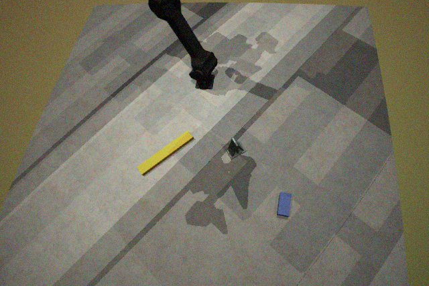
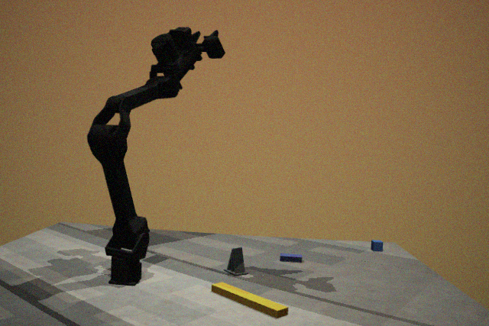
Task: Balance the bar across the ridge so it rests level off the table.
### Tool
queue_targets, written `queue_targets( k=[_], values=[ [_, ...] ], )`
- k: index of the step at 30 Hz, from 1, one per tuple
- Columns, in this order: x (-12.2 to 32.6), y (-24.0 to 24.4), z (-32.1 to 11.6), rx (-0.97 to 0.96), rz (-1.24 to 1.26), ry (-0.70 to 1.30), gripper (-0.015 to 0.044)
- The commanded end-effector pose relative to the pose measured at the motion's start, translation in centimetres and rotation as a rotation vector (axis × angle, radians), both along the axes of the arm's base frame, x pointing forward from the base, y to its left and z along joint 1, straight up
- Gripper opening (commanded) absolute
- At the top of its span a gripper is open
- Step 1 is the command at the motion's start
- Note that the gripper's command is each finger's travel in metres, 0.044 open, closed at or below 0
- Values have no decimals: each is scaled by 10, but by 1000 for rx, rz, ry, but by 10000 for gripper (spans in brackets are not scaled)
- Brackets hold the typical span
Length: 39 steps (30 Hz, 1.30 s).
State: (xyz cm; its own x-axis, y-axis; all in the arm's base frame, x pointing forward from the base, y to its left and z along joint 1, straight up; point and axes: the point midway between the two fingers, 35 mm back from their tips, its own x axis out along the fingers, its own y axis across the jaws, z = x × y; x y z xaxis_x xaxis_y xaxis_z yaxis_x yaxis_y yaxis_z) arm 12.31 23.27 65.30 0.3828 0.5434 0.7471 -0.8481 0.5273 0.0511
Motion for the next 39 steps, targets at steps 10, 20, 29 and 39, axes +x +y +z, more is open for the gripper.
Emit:
queue_targets(
  k=[10, 20, 29, 39],
  values=[
    [64, 17, -41, -150, -110, 142, 315],
    [131, 21, -95, -306, -235, 314, 315],
    [187, 3, -144, -407, -361, 482, 315],
    [241, -32, -202, -491, -479, 704, 315]
  ],
)
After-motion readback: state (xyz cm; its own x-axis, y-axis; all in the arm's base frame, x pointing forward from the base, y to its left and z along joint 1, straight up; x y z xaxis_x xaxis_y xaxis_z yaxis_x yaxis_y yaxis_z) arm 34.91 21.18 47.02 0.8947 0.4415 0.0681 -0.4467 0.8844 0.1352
